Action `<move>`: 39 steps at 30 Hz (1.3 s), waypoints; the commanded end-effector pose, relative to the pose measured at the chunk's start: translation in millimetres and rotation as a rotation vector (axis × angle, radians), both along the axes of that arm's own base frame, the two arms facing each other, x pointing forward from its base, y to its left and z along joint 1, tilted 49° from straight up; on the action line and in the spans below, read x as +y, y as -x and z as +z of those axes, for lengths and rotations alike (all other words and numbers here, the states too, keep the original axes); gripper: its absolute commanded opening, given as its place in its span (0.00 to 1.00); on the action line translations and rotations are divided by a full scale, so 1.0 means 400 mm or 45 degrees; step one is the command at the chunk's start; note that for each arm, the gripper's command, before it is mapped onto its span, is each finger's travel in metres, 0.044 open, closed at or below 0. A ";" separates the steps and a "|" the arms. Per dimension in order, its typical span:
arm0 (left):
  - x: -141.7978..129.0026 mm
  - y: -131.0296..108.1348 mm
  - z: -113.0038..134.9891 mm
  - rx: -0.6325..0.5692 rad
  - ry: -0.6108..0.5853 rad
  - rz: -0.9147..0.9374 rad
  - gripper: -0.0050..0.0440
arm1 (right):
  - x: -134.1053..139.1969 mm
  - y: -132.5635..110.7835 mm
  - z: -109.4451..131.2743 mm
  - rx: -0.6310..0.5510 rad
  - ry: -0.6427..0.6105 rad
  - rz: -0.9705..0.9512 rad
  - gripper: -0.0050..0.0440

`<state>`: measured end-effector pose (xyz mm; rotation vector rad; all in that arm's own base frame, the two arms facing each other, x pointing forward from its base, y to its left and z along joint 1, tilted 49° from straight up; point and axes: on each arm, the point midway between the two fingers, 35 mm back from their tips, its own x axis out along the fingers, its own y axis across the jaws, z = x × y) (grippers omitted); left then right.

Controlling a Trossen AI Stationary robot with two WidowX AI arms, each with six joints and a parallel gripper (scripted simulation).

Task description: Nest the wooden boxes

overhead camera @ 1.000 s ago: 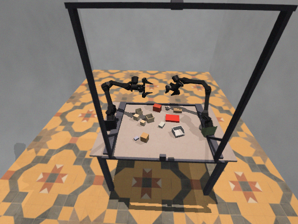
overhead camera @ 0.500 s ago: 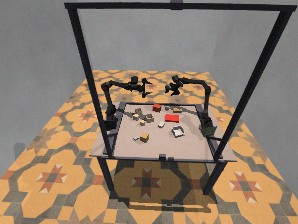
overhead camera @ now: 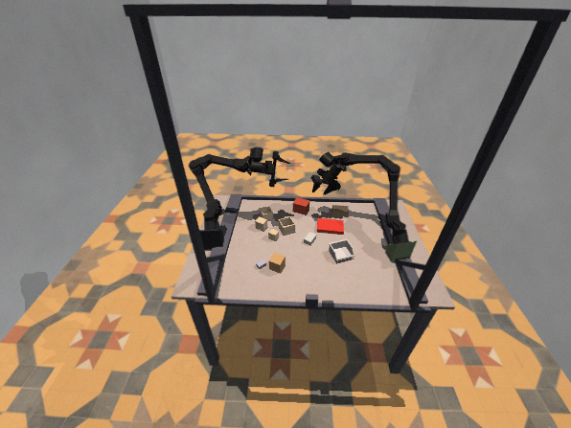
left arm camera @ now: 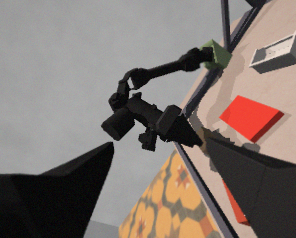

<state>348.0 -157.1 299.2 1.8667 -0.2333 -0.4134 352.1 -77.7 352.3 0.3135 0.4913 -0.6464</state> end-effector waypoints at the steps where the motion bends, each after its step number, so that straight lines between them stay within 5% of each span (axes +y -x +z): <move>1: 0.130 -0.008 0.034 0.070 0.177 0.164 0.92 | 0.102 -0.031 -0.127 0.203 -0.027 0.074 0.92; 4: 0.158 -0.007 0.037 0.084 0.217 0.206 0.92 | 0.124 -0.032 -0.154 0.252 -0.023 0.091 0.92; 10: 0.344 0.024 0.054 0.152 0.504 0.494 0.92 | 0.273 -0.001 -0.329 0.581 0.062 0.206 0.92; 19: 0.566 0.135 0.070 0.157 0.955 0.896 0.92 | 0.440 0.133 -0.524 1.006 0.371 0.357 0.92; 21: 0.566 0.135 0.070 0.157 0.955 0.896 0.92 | 0.440 0.133 -0.524 1.006 0.371 0.357 0.92; 29: 0.700 0.268 0.074 0.065 1.344 1.212 0.92 | 0.514 0.265 -0.615 1.242 0.750 0.458 0.92; 39: 0.708 0.270 0.065 0.073 1.365 1.237 0.87 | 0.521 0.269 -0.616 1.245 0.761 0.465 0.92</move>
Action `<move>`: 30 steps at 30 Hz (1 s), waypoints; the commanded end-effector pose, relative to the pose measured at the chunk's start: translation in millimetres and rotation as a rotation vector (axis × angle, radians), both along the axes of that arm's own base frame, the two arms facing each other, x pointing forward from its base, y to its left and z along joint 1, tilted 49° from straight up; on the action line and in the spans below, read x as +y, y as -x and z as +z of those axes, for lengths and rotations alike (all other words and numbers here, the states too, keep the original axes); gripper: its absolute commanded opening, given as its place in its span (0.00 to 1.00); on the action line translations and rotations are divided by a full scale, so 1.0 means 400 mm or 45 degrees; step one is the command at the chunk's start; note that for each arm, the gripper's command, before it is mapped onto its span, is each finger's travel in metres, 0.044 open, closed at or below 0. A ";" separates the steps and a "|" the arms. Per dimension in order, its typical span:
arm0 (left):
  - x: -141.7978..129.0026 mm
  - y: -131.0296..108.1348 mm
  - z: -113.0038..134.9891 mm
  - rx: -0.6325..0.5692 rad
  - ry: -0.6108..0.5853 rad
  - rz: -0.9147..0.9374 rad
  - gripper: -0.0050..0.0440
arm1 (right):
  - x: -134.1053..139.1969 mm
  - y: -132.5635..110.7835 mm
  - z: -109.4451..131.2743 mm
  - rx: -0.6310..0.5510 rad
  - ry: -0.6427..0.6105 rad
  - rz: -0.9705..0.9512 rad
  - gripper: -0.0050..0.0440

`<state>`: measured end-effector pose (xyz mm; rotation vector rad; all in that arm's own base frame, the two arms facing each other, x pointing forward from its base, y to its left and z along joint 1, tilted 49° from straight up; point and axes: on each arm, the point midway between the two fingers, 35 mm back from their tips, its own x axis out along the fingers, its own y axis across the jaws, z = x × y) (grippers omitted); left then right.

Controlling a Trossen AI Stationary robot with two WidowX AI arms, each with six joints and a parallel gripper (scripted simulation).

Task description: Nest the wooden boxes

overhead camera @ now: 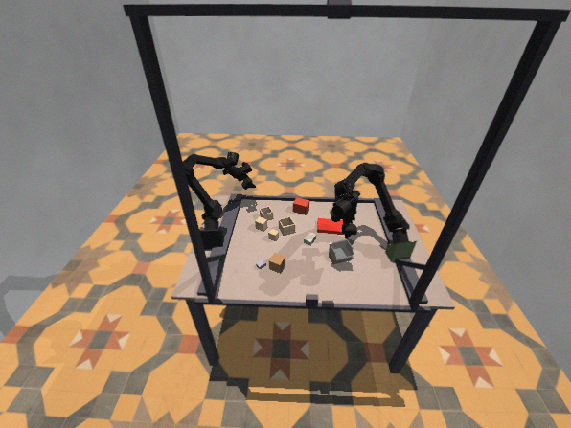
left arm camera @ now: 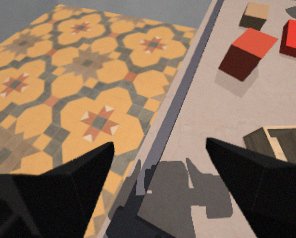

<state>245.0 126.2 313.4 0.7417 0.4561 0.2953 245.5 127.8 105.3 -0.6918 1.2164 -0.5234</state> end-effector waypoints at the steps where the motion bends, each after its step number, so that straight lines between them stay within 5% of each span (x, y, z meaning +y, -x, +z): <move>1: 0.000 0.011 0.028 -0.036 0.002 0.006 0.82 | 0.006 0.001 0.006 -0.010 -0.006 -0.001 0.92; 7: -0.008 -0.028 -0.031 0.069 0.159 0.054 0.53 | 0.006 0.001 0.006 -0.010 -0.006 -0.001 0.92; 14: -0.075 -0.102 -0.189 0.404 0.408 0.249 0.18 | 0.006 0.001 0.006 -0.010 -0.006 -0.001 0.92; 18: -0.102 -0.114 -0.228 0.484 0.439 0.329 0.10 | 0.006 0.001 0.006 -0.010 -0.006 -0.001 0.92; 30: -0.224 -0.140 -0.337 0.700 0.269 0.602 0.10 | 0.006 0.001 0.006 -0.010 -0.006 -0.001 0.92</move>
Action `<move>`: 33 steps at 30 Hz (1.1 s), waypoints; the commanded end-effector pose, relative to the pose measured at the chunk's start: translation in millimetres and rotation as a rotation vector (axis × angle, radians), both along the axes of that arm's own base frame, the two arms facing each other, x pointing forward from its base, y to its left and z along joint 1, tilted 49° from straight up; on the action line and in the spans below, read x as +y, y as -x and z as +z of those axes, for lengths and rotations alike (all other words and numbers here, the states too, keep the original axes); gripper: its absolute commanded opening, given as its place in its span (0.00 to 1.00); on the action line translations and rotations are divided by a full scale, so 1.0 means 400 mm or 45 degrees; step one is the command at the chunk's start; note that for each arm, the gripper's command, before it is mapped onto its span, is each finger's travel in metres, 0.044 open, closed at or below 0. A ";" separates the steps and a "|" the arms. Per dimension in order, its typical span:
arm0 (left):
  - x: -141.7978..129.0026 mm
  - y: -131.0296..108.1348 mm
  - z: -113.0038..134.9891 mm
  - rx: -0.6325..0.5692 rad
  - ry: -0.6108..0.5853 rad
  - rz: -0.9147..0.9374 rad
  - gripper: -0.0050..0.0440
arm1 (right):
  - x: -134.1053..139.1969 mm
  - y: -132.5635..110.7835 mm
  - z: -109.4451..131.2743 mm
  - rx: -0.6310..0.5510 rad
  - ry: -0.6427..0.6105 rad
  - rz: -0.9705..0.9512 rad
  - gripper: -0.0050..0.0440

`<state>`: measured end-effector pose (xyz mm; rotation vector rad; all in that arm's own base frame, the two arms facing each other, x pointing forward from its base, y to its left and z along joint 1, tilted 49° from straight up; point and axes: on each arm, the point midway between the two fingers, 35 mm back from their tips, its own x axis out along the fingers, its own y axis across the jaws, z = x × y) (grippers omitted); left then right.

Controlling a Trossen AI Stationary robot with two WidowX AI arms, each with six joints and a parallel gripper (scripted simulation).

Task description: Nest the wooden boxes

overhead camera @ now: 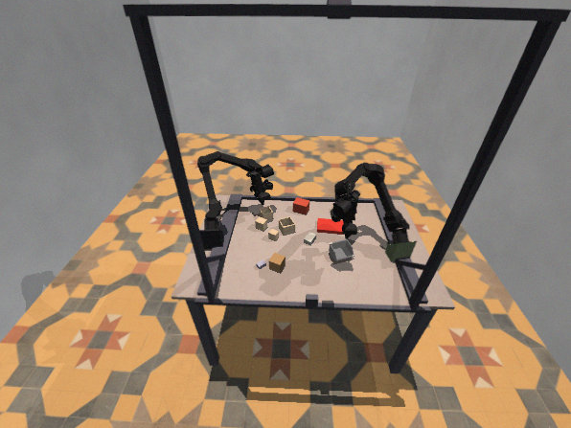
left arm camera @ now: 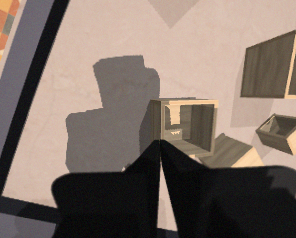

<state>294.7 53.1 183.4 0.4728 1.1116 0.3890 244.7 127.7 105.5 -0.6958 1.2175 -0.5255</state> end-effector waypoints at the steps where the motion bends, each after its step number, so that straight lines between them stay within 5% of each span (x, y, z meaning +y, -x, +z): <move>1: -0.051 -0.017 -0.016 0.073 -0.095 0.107 0.10 | 0.006 -0.002 0.005 -0.012 -0.011 -0.001 0.92; 15: -0.113 -0.027 -0.035 0.089 -0.262 0.132 0.09 | 0.006 -0.002 0.005 -0.012 -0.011 -0.001 0.92; 33: -0.037 -0.048 -0.112 0.114 -0.262 0.126 0.00 | 0.006 -0.002 0.005 -0.012 -0.011 -0.001 0.92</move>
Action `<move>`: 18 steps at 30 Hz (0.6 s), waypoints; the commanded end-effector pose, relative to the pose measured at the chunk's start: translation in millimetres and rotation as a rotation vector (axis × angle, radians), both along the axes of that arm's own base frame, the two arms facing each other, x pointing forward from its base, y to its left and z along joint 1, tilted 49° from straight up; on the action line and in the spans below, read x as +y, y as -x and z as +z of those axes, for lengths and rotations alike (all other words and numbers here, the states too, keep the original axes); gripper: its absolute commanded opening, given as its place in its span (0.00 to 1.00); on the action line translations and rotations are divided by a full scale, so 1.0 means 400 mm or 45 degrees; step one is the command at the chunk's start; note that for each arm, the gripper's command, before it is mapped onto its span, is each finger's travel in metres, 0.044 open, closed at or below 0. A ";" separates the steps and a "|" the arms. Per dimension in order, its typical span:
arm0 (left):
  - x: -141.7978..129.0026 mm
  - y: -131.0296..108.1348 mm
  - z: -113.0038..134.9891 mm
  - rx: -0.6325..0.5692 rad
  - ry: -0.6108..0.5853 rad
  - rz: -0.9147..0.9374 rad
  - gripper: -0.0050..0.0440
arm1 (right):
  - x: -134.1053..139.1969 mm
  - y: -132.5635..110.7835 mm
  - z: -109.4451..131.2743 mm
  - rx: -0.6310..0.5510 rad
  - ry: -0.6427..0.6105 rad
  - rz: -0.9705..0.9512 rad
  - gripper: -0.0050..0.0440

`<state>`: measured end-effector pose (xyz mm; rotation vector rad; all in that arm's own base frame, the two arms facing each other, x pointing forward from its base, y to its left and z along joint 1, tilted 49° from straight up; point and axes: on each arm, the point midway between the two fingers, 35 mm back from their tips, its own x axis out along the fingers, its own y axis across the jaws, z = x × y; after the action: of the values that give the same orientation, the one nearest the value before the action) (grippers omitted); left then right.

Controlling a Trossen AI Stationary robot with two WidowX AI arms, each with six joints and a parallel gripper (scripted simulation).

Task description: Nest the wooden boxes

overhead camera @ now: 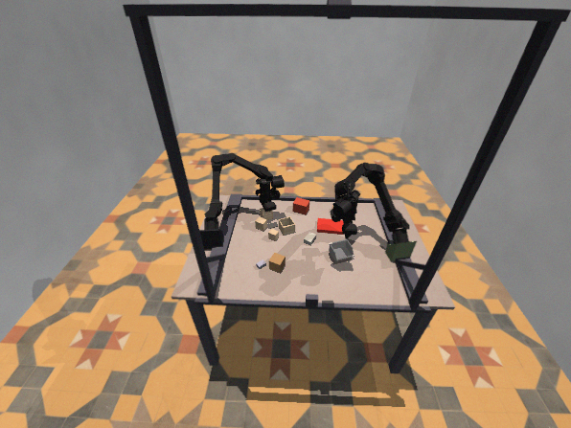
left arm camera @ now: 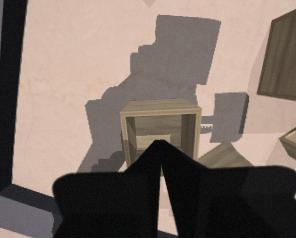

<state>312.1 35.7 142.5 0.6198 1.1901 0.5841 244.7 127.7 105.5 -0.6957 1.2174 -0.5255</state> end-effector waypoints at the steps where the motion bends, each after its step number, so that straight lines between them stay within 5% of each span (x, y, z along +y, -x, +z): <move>1: 0.009 -0.005 -0.012 0.001 0.002 -0.008 0.00 | 0.006 -0.002 0.005 -0.012 -0.011 -0.001 0.92; 8: 0.018 -0.008 -0.017 -0.005 0.002 -0.008 0.00 | 0.006 -0.002 0.005 -0.012 -0.011 -0.001 0.92; 9: 0.018 -0.008 -0.017 -0.005 0.002 -0.008 0.15 | 0.006 -0.002 0.005 -0.012 -0.011 -0.001 0.92; 18: 0.015 -0.012 -0.008 -0.021 0.004 -0.008 0.59 | 0.006 -0.002 0.005 -0.012 -0.011 -0.001 0.92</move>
<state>316.3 42.4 136.3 0.6194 1.1836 0.5831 244.7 127.7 105.5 -0.6957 1.2174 -0.5255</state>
